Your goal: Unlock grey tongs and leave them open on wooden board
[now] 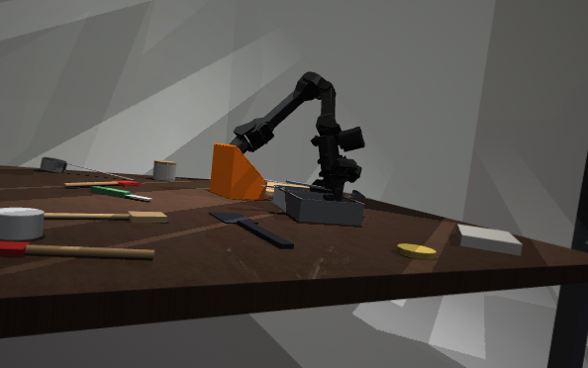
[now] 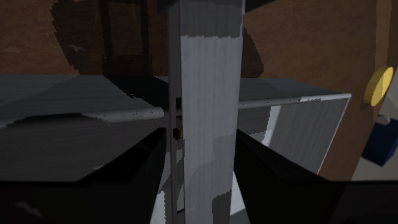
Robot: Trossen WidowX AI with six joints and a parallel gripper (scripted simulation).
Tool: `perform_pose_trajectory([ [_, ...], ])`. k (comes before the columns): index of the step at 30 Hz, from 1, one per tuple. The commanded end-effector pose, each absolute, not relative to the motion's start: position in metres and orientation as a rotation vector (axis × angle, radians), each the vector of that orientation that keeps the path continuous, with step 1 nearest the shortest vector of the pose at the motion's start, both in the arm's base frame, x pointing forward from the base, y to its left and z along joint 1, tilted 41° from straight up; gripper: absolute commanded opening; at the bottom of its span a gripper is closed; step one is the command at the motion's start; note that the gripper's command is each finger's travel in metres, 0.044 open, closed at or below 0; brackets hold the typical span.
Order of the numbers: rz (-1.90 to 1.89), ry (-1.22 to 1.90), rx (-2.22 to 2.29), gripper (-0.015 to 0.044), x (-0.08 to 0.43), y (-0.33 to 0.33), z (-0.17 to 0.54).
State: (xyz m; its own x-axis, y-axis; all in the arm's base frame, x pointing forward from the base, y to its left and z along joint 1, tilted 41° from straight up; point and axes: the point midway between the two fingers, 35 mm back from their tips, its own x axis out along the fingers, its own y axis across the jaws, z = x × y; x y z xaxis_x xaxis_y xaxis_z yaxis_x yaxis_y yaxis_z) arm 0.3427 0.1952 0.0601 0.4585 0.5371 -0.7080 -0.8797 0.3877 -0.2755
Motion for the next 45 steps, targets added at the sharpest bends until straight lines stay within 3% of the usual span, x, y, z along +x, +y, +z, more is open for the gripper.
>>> perform_pose_trajectory([
  [1, 0.965, 0.568, -0.698, 0.0076, 0.343, 0.195, 0.061],
  [7, 0.965, 0.568, -0.698, 0.0017, 0.343, 0.195, 0.061],
  [14, 0.965, 0.568, -0.698, -0.0150, 0.343, 0.195, 0.061],
  [23, 0.960, 0.572, -0.701, -0.0150, 0.346, 0.144, 0.118],
  [45, 1.070, 0.636, -0.701, -0.0150, 0.349, 0.145, 0.114],
])
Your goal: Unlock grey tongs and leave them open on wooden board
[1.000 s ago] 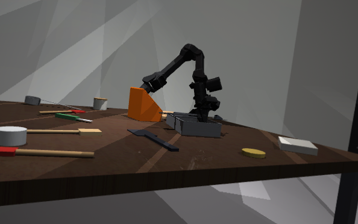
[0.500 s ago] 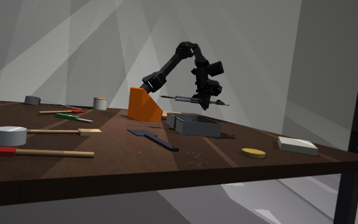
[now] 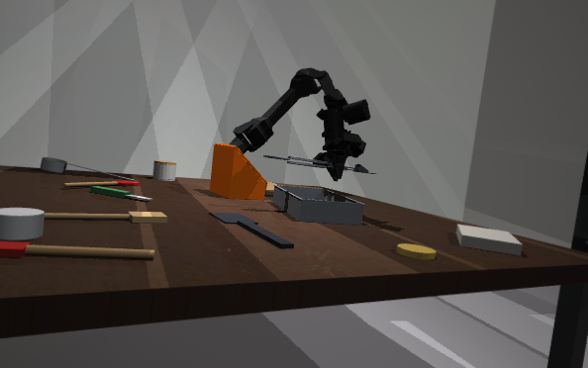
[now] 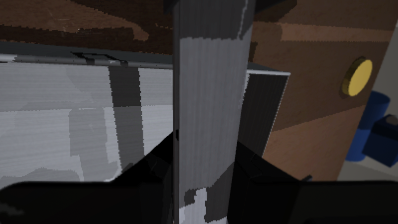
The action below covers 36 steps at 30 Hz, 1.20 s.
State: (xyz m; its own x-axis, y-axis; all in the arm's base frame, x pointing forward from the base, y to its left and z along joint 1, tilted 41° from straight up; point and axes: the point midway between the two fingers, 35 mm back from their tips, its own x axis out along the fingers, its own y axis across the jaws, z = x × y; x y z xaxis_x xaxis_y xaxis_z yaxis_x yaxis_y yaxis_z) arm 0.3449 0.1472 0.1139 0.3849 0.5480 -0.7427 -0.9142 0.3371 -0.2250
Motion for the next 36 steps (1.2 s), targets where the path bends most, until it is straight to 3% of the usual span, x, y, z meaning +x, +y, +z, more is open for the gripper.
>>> perform_pose_trajectory([
  [1, 1.083, 0.643, -0.700, -0.0150, 0.3490, 0.1456, 0.1135],
  [36, 1.442, 0.773, -0.562, -0.0150, 0.3536, 0.1470, 0.1158],
])
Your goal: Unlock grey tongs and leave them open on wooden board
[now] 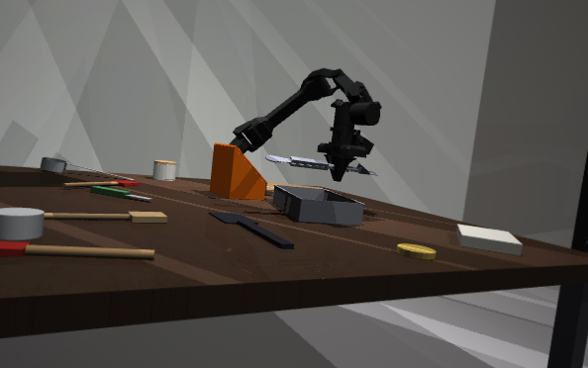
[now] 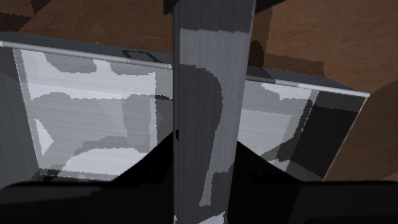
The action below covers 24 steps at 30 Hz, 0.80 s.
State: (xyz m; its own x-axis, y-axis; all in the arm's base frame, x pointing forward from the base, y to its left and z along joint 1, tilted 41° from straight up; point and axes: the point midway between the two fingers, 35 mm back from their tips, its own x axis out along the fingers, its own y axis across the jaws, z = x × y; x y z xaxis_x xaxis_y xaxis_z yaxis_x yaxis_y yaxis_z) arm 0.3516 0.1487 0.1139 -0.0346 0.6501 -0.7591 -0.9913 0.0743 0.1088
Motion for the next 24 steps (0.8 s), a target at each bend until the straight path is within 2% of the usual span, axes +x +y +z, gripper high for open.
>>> perform_pose_trajectory([
  [1, 1.442, 0.773, -0.562, -0.0150, 0.354, 0.147, 0.116],
  [10, 1.461, 0.760, -0.602, -0.0150, 0.342, 0.162, 0.124],
  [24, 1.539, 0.642, -0.781, -0.0150, 0.280, 0.219, 0.172],
])
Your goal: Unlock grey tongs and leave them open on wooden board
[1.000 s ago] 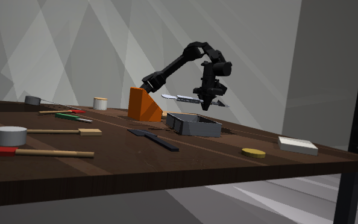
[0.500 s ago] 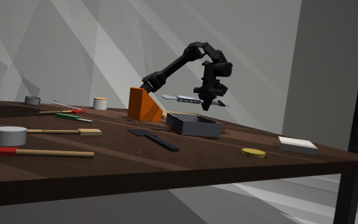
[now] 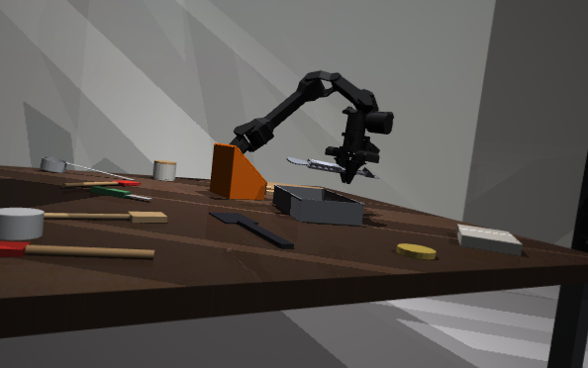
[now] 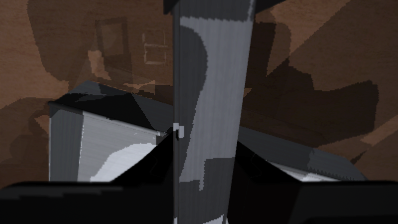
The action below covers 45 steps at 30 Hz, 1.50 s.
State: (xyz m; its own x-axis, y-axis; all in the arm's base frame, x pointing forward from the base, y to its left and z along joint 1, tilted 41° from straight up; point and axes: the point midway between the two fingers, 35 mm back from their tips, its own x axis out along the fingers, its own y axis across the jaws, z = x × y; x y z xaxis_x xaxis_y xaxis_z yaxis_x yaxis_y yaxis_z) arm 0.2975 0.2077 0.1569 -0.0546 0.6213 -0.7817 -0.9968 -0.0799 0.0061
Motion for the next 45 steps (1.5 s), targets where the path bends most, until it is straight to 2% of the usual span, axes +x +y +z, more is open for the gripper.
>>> perform_pose_trajectory([
  [1, 1.546, 0.631, -0.794, -0.0150, 0.275, 0.222, 0.175],
  [24, 1.680, 0.319, -1.006, -0.0150, 0.143, 0.264, 0.242],
  [45, 1.733, 0.268, -1.120, -0.0150, 0.092, 0.278, 0.241],
])
